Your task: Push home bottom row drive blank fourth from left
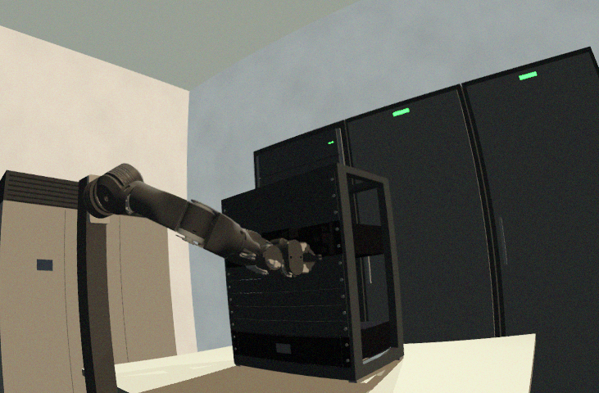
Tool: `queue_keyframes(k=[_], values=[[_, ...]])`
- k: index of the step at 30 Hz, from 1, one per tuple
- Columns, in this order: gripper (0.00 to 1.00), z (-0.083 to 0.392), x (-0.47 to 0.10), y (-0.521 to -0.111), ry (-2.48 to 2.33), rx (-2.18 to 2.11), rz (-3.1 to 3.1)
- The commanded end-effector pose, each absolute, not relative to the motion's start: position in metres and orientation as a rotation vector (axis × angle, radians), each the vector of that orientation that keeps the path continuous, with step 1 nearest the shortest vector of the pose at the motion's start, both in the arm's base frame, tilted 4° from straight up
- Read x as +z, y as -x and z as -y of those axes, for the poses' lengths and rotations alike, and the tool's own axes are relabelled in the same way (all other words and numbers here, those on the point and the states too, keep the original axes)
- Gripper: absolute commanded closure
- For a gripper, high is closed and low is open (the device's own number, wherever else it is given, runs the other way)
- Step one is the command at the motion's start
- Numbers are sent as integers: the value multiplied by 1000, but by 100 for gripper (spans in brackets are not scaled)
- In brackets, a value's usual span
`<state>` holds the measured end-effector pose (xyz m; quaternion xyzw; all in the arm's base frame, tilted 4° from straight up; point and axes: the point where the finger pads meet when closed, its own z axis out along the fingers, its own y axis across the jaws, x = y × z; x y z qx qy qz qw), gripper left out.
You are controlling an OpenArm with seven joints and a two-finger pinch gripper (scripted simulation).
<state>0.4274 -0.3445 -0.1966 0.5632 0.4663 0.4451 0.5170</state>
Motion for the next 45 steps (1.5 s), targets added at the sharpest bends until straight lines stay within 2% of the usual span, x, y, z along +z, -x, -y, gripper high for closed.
queue_keyframes(k=[1, 45], values=[[100, 342, -195, -430, -1352, 1076, -1124], [100, 343, -195, -439, -1353, 1075, -1125]])
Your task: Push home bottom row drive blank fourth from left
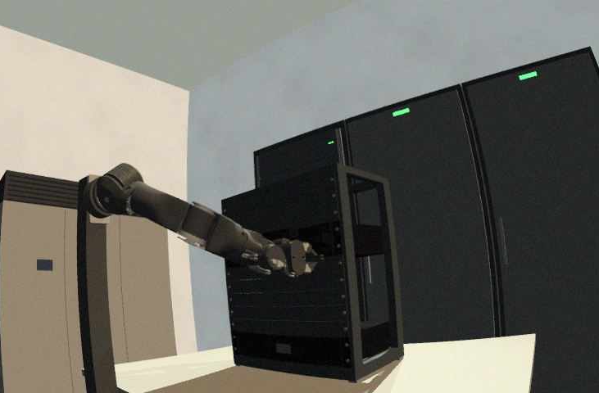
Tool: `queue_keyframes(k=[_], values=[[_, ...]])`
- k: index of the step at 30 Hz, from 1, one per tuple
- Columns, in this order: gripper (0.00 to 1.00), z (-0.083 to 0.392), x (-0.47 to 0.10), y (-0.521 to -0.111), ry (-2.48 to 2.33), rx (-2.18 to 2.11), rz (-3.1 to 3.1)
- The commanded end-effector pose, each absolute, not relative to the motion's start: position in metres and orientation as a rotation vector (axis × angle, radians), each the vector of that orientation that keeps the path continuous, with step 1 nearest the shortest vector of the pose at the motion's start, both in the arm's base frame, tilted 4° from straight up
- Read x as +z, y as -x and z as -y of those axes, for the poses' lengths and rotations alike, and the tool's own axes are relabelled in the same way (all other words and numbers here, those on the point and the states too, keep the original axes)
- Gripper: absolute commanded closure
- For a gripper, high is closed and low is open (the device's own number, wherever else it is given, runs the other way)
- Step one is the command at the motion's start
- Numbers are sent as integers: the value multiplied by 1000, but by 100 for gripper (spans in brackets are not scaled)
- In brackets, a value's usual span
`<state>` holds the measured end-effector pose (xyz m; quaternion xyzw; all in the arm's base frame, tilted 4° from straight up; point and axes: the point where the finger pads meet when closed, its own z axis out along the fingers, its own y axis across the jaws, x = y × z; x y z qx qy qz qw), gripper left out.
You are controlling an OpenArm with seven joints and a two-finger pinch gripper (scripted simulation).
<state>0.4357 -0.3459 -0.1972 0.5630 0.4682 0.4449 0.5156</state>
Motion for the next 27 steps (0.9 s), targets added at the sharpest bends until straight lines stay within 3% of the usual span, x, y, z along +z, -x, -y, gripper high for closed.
queue_keyframes(k=[1, 27], values=[[100, 343, -195, -439, -1353, 1075, -1125], [100, 341, -193, -431, -1349, 1080, -1125]])
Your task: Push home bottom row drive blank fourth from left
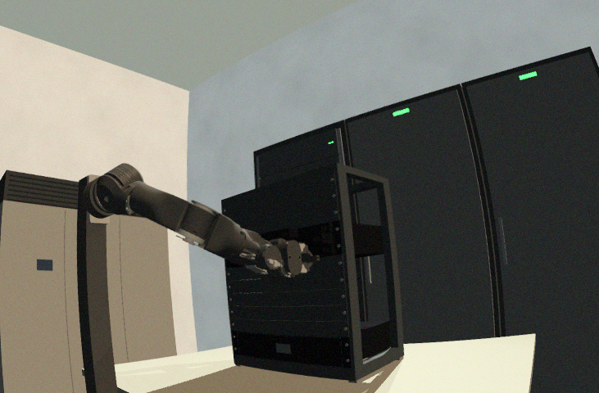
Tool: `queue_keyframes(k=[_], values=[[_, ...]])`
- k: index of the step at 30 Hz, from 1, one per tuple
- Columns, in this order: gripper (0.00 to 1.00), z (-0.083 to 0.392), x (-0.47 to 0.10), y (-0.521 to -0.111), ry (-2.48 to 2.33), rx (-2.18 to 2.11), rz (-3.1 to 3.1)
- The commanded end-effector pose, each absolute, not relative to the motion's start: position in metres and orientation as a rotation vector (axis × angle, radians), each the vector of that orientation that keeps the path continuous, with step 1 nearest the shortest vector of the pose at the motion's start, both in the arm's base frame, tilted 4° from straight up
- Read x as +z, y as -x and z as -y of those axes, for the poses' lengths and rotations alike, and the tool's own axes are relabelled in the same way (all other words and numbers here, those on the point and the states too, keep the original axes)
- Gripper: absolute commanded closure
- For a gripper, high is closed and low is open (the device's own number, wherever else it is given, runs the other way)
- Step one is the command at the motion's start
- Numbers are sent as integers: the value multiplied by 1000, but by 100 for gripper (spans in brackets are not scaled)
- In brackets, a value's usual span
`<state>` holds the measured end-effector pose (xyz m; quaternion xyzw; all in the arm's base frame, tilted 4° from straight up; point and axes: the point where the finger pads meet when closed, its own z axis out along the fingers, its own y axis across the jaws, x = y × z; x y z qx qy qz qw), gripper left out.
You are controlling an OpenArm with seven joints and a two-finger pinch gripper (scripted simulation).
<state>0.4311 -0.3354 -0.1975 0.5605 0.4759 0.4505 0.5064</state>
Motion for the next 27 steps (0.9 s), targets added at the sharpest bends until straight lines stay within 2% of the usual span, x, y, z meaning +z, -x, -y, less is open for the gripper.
queue_keyframes(k=[1, 27], values=[[100, 340, -192, -428, -1349, 1080, -1125], [100, 329, -186, -354, -1349, 1079, -1123]])
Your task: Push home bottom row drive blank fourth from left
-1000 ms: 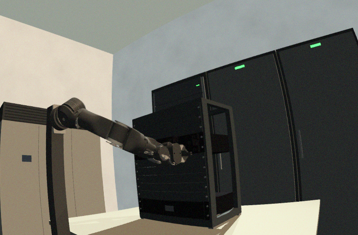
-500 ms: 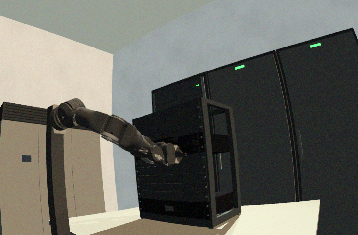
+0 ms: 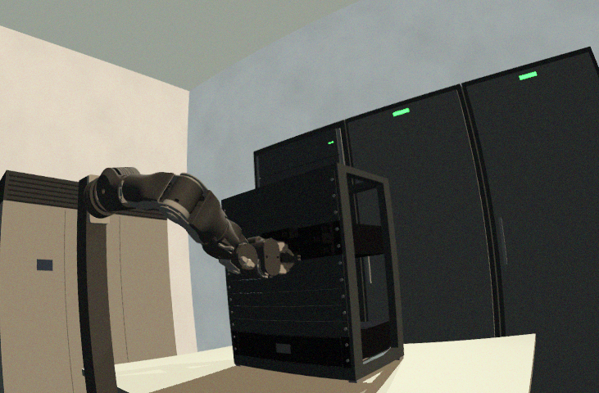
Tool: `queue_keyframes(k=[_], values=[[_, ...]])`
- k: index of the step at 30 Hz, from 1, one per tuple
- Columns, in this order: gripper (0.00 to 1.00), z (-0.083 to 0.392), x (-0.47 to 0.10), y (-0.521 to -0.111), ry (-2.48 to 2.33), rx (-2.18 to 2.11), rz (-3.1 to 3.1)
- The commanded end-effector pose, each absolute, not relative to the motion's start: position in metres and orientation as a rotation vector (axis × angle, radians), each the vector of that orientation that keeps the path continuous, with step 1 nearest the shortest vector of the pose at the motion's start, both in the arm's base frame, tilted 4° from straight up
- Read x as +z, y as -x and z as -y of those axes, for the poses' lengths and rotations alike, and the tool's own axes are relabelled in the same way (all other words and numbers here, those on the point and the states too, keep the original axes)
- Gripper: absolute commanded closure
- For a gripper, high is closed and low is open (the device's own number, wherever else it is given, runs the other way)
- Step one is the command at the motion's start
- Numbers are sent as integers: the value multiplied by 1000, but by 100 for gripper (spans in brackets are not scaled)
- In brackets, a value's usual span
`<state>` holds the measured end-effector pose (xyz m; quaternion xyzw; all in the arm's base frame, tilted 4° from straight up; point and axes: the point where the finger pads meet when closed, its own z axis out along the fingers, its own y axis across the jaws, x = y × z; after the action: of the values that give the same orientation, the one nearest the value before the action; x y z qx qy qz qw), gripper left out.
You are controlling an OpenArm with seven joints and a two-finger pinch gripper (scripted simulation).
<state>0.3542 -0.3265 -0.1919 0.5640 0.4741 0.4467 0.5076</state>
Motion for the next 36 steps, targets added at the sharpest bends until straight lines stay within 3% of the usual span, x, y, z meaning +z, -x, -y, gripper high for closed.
queue_keyframes(k=[1, 36], values=[[100, 328, -186, -351, -1349, 1079, -1123], [100, 324, -184, -325, -1348, 1079, -1122]])
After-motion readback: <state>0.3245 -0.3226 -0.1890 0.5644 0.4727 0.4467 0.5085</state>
